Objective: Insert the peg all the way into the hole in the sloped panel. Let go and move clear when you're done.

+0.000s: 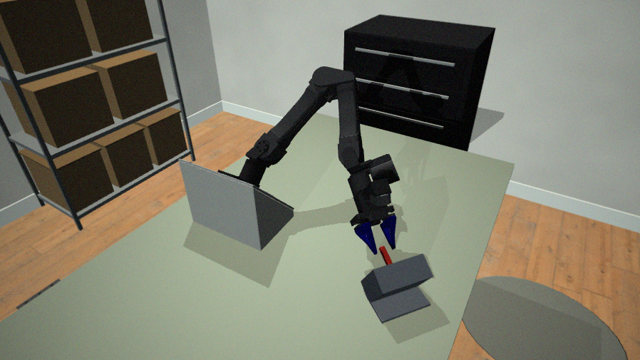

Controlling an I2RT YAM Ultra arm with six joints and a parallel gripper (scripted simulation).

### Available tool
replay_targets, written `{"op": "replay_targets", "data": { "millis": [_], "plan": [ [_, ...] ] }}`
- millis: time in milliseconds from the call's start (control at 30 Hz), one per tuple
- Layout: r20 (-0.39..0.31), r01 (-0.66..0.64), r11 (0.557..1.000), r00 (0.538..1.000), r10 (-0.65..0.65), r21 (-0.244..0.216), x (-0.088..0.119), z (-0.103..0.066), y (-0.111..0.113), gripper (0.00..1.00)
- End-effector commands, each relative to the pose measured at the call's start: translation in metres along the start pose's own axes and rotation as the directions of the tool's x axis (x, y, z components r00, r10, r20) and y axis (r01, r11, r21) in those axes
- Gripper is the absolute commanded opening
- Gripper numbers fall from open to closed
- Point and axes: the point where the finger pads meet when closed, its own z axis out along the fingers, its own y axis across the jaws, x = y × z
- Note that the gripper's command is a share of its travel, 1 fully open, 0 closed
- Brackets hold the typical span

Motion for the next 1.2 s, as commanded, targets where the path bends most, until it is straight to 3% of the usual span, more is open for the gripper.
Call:
{"op": "replay_targets", "data": {
  "millis": [0, 33, 100, 167, 333, 667, 1167],
  "plan": [
    [0.019, -0.009, 1.0, 1.0, 0.009, 0.0, -0.008, -0.001, -0.001, 0.68],
    [0.019, -0.009, 1.0, 1.0, 0.009, 0.0, -0.008, -0.001, -0.001, 0.79],
    [0.019, -0.009, 1.0, 1.0, 0.009, 0.0, -0.008, -0.001, -0.001, 0.79],
    [0.019, -0.009, 1.0, 1.0, 0.009, 0.0, -0.008, -0.001, -0.001, 1.0],
    [0.019, -0.009, 1.0, 1.0, 0.009, 0.0, -0.008, -0.001, -0.001, 1.0],
    [0.027, -0.018, 1.0, 0.999, 0.017, 0.012, -0.004, -0.021, -0.003, 1.0],
    [0.056, -0.023, 1.0, 0.998, 0.023, -0.002, 0.005, -0.07, -0.001, 1.0]
  ]
}}
